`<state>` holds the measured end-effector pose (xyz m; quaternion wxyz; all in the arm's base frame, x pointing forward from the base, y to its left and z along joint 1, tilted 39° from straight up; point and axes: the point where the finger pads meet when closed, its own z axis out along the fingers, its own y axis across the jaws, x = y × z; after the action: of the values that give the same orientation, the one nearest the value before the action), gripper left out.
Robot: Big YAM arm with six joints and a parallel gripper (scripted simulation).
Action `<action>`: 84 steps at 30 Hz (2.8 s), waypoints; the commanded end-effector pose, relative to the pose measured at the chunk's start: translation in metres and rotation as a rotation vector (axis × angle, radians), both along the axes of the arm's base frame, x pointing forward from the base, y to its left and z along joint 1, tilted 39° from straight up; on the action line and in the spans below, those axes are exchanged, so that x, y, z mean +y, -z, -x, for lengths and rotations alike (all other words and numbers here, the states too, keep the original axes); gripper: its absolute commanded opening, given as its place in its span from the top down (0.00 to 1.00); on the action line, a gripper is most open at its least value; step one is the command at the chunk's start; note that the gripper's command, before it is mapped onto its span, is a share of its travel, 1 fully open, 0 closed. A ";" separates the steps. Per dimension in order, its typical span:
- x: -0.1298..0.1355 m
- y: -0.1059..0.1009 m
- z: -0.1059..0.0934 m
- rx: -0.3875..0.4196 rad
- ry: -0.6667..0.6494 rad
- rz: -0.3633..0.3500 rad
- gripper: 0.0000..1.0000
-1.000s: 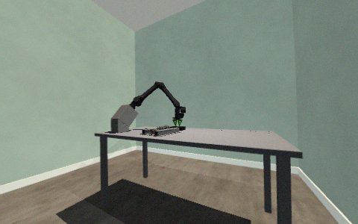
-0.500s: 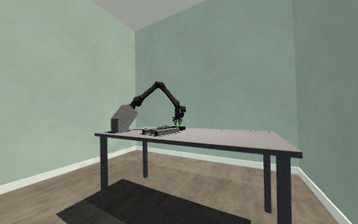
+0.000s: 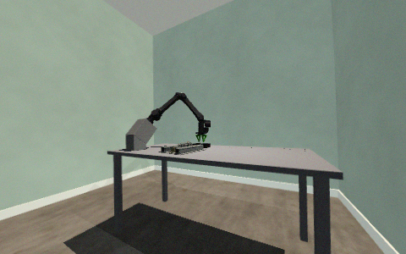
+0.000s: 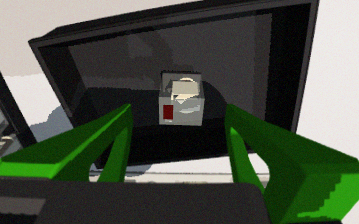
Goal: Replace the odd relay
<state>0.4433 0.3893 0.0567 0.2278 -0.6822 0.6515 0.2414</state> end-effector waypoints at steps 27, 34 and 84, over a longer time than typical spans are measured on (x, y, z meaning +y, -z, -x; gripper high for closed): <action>-0.018 -0.029 -0.016 -0.031 0.022 -0.021 0.41; -0.037 -0.052 -0.015 -0.031 0.022 -0.021 0.41; -0.045 -0.079 0.035 -0.036 -0.003 -0.022 0.41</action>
<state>0.4143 0.3367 0.1148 0.2242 -0.6850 0.6499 0.2413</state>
